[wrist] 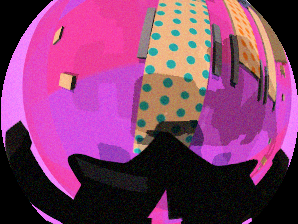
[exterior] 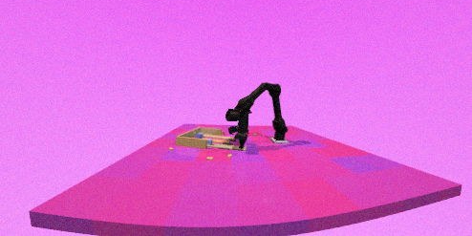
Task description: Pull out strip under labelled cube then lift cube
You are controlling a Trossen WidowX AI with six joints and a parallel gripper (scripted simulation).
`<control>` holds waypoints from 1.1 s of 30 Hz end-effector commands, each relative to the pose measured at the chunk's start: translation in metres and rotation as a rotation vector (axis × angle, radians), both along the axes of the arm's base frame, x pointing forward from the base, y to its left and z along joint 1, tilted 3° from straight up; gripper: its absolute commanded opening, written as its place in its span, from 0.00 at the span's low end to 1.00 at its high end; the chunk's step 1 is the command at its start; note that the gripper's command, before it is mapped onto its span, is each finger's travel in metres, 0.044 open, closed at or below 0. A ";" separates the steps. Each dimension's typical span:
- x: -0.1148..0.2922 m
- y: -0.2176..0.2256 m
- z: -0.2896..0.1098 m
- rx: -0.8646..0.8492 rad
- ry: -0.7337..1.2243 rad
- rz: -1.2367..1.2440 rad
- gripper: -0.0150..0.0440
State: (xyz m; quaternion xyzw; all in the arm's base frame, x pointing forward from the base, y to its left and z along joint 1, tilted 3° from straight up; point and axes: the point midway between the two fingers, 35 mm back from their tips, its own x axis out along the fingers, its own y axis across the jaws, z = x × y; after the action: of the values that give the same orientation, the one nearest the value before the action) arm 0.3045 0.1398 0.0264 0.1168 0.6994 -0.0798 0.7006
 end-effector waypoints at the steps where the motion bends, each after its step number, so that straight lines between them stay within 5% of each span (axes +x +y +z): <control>1: -0.013 0.002 -0.005 -0.003 0.024 0.001 0.25; 33: -0.057 0.016 -0.004 -0.002 0.027 0.001 0.25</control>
State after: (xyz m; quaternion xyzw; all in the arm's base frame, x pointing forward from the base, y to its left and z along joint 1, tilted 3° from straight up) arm 0.2596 0.1552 0.0274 0.1176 0.7001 -0.0786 0.6999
